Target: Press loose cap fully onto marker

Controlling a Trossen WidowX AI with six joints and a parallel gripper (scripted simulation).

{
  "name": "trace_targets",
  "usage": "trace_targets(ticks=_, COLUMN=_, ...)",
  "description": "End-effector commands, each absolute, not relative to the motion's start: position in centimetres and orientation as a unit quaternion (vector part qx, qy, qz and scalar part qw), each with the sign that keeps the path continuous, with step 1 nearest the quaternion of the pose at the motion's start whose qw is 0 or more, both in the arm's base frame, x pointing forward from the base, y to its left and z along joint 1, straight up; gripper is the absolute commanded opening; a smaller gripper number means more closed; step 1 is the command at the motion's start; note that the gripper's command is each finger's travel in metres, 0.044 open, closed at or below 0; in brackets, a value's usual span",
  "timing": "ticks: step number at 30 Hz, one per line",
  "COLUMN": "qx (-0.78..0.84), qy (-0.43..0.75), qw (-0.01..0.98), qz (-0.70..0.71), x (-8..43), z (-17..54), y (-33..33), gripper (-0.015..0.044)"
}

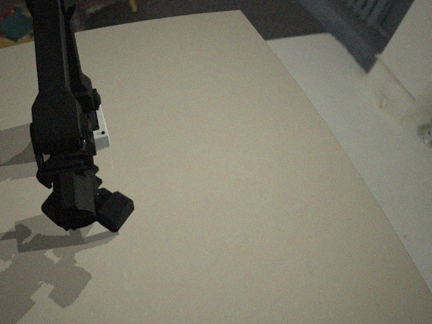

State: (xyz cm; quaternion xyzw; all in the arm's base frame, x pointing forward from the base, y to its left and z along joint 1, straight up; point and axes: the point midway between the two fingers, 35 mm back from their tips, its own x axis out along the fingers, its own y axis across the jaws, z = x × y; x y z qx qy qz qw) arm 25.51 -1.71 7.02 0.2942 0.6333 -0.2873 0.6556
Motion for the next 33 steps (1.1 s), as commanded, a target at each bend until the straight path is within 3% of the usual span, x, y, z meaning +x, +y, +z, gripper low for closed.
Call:
trace_targets(ticks=1, qx=0.294, qy=0.635, qw=0.655, qz=-0.285, x=25.4, z=6.9, y=-1.6, gripper=0.0000)
trace_targets(ticks=7, qx=0.294, qy=0.635, qw=0.655, qz=-0.285, x=25.4, z=6.9, y=-1.6, gripper=0.0000)
trace_targets(ticks=24, qx=0.294, qy=0.634, qw=0.655, qz=-0.287, x=25.5, z=7.0, y=-1.7, gripper=0.0440)
trace_targets(ticks=33, qx=0.294, qy=0.634, qw=0.655, qz=-0.287, x=25.3, z=14.3, y=-1.7, gripper=0.0440)
